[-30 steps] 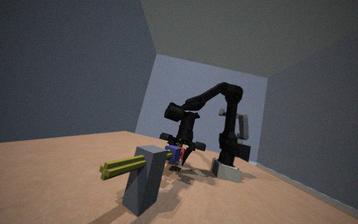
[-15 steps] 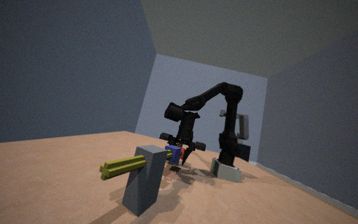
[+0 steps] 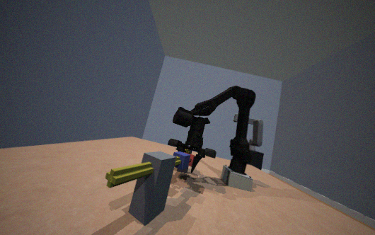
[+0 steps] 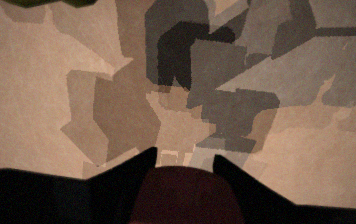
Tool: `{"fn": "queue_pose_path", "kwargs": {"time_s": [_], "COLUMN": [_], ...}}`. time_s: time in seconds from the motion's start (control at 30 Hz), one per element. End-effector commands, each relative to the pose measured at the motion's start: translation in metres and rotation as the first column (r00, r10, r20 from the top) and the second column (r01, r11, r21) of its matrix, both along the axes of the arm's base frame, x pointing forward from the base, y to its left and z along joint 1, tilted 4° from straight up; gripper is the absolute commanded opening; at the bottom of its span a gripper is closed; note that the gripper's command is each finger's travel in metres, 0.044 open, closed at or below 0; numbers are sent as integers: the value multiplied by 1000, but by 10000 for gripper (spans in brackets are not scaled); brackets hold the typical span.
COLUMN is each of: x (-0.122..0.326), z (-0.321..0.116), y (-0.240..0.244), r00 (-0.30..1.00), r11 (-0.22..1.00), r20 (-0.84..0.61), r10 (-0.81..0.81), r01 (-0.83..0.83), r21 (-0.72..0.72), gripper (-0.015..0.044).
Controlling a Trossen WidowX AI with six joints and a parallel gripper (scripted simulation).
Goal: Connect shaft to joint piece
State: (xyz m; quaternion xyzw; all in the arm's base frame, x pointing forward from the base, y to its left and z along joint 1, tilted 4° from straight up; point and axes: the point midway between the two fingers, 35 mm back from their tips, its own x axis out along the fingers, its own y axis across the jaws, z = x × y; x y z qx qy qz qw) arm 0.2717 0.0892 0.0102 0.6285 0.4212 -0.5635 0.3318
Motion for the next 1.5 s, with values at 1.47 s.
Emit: {"fn": "queue_pose_path", "kwargs": {"time_s": [1.47], "x": [4], "z": [4], "y": [-3], "r00": [995], "r11": [992], "r20": [-37], "r10": [96], "r01": [-98], "r21": [-81], "gripper": [0]}}
